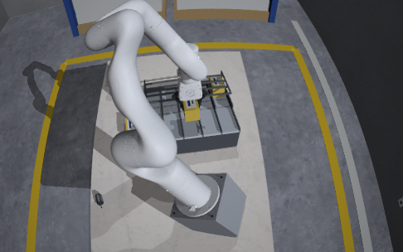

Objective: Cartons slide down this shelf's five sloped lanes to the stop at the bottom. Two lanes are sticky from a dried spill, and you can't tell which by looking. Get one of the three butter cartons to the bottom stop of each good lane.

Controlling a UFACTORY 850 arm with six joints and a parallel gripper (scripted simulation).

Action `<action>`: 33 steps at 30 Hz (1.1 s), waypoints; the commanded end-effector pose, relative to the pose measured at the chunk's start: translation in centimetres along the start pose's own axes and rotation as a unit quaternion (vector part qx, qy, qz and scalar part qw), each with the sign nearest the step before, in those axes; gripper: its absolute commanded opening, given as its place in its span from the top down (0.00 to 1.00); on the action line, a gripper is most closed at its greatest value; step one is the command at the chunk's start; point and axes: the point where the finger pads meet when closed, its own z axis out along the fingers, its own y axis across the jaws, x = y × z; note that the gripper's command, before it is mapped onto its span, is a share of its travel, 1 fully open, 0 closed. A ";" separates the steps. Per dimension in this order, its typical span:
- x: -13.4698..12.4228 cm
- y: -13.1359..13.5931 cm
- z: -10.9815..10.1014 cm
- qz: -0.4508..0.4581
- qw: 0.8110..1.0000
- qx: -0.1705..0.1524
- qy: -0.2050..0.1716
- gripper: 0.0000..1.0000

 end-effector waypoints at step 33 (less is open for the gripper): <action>-0.2 -0.1 3.0 0.000 0.999 0.000 -0.052 1.00</action>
